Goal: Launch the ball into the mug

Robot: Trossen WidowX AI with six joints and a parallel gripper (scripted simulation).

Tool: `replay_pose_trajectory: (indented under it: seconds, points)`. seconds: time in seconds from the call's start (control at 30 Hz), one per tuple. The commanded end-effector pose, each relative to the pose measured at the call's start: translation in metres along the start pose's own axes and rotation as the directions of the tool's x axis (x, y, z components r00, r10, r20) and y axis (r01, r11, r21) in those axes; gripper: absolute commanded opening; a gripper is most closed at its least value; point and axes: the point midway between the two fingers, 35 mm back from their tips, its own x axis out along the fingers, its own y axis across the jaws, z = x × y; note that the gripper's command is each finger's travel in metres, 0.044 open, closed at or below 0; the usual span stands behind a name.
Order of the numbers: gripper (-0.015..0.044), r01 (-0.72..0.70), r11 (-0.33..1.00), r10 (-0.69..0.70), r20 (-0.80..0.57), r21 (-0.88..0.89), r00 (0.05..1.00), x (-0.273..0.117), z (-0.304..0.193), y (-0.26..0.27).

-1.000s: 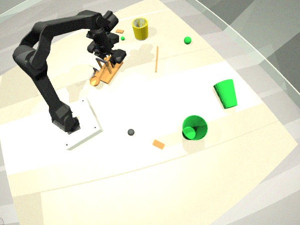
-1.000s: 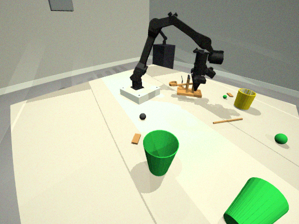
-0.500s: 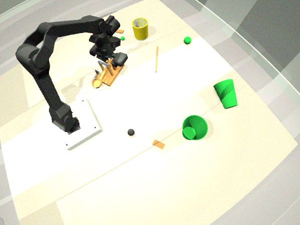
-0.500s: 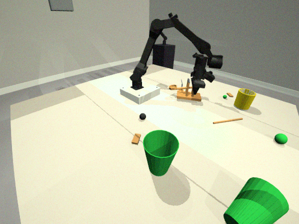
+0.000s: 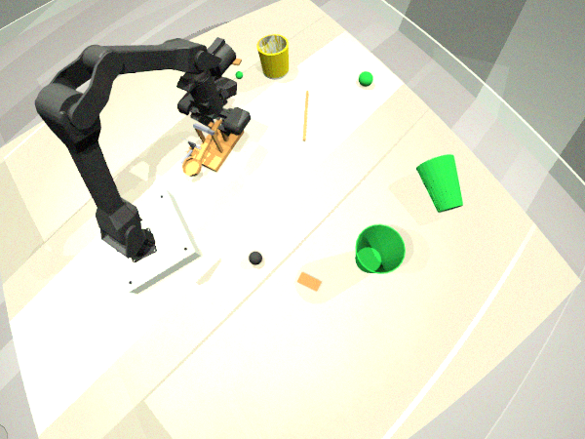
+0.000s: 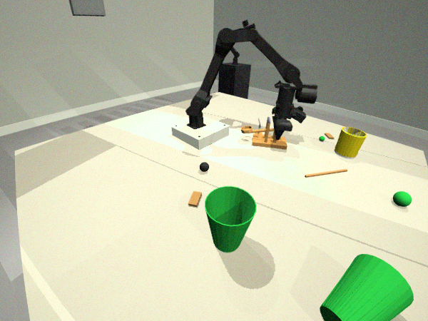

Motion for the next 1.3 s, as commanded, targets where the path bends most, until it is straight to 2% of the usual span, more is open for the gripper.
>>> replay_pose_trajectory:
  seconds: [0.0, 0.03, 0.5, 0.6, 0.73, 0.8, 0.87, 0.9, 1.13, 1.27]
  points:
    - [0.0000, 0.000, 1.000, 0.000, 0.001, -0.001, 1.000, -0.001, 0.000, 0.000]
    - [0.0000, 0.000, 1.000, 0.000, 0.001, -0.001, 1.000, -0.001, 0.000, 0.000]
    - [0.0367, 0.000, 1.000, 0.000, 0.001, -0.001, 1.000, -0.001, 0.000, 0.000]
    - [0.0440, 0.000, 1.000, 0.000, 0.001, 0.000, 1.000, -0.025, 0.004, 0.000]
    - [0.0440, -0.001, 1.000, 0.001, 0.000, 0.000, 1.000, -0.090, 0.002, 0.000]
    - [0.0440, -0.001, 1.000, 0.001, 0.000, 0.000, 1.000, -0.101, 0.000, 0.000]
    - [0.0440, -0.001, 1.000, 0.001, 0.000, 0.000, 1.000, -0.101, 0.000, 0.000]
    - [0.0440, -0.001, 1.000, 0.001, 0.003, 0.000, 1.000, -0.083, 0.004, 0.000]
    - [0.0440, 0.002, 1.000, -0.002, 0.002, 0.005, 1.000, -0.093, -0.002, 0.000]
    - [0.0440, 0.002, 1.000, -0.002, 0.002, 0.005, 1.000, -0.051, -0.002, 0.000]
